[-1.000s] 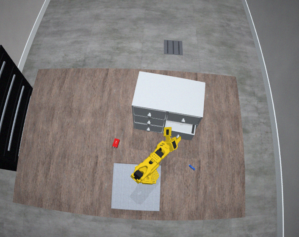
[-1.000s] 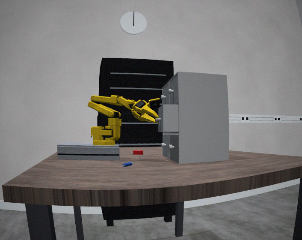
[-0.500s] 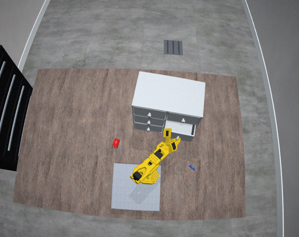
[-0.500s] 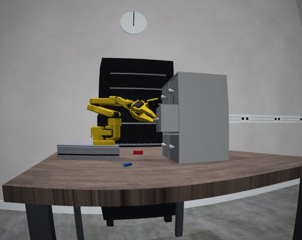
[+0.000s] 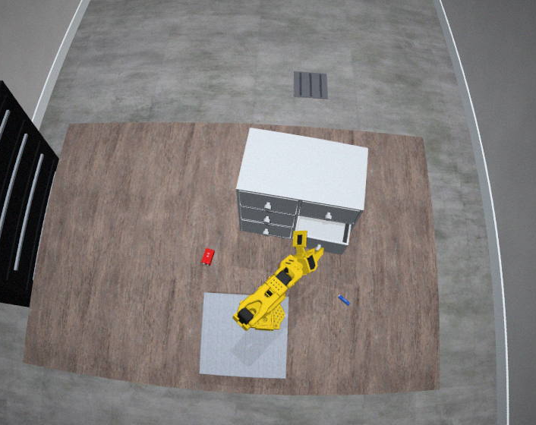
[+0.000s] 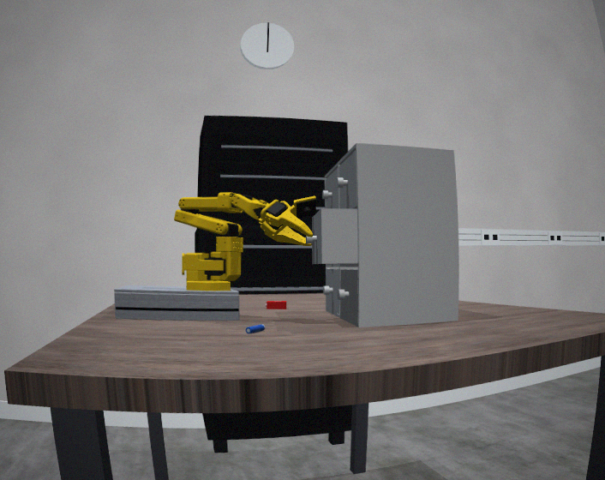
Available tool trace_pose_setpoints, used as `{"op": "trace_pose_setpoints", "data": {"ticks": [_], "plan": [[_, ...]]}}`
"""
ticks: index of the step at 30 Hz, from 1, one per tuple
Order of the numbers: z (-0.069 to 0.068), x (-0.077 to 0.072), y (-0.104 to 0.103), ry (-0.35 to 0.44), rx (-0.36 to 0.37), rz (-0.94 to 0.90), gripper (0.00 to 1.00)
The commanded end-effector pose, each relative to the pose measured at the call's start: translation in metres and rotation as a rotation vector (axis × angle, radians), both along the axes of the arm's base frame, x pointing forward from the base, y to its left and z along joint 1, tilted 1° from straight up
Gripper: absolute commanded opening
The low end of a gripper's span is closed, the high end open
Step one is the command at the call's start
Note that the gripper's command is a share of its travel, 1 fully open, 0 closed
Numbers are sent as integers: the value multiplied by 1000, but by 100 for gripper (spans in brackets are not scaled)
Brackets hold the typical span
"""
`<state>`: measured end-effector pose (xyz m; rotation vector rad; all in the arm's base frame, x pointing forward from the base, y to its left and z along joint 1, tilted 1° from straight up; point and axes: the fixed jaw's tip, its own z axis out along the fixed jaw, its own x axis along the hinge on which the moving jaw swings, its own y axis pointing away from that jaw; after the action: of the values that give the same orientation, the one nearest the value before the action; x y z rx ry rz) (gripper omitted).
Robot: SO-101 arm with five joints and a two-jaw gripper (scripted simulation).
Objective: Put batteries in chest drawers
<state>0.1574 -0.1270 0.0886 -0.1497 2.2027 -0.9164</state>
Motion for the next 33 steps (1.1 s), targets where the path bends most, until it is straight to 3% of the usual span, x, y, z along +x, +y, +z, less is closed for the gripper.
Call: {"op": "trace_pose_setpoints", "data": {"ticks": [1,33], "plan": [[0,-3,-1,-5,-3,-13,0],[0,-12,0,-4,-3,-40,0]]}}
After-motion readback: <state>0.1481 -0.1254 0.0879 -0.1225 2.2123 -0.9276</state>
